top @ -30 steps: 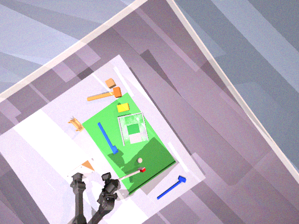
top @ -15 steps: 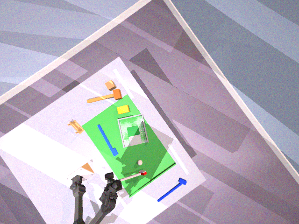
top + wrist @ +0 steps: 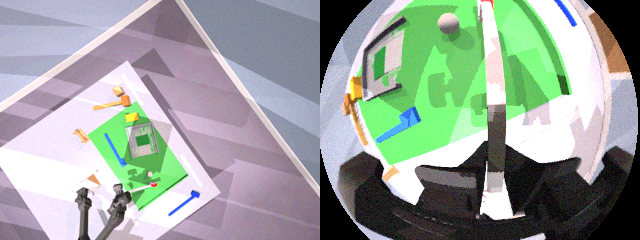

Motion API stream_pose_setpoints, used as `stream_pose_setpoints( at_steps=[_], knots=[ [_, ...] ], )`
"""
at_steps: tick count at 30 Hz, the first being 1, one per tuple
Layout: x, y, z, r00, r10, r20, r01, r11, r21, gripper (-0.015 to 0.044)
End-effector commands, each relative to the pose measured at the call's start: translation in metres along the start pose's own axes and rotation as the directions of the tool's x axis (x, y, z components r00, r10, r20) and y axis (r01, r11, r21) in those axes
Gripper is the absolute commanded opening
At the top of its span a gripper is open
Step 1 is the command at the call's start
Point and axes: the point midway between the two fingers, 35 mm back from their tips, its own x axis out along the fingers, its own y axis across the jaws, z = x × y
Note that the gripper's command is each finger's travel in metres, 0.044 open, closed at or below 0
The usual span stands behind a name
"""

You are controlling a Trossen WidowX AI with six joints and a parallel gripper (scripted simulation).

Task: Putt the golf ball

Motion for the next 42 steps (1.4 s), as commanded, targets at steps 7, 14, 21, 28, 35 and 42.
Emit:
stream_pose_setpoints(
  at_steps=[7,14,21,28,35,42],
  knots=[
    [0.006,0.000,0.000,1.000,-0.001,0.000,0.001,1.000,0.000,0.0000],
    [0.006,-0.001,0.000,1.000,-0.001,0.000,0.001,1.000,0.000,0.0000],
    [0.009,-0.025,0.000,1.000,-0.006,0.002,0.006,1.000,-0.005,0.0000],
    [0.010,-0.028,-0.001,1.000,-0.006,-0.004,0.006,1.000,-0.001,0.0000],
    [0.011,0.040,0.006,1.000,0.006,-0.005,-0.006,1.000,-0.004,0.0000],
    [0.010,0.107,-0.004,1.000,-0.002,0.001,0.002,1.000,-0.006,0.0000]
  ],
)
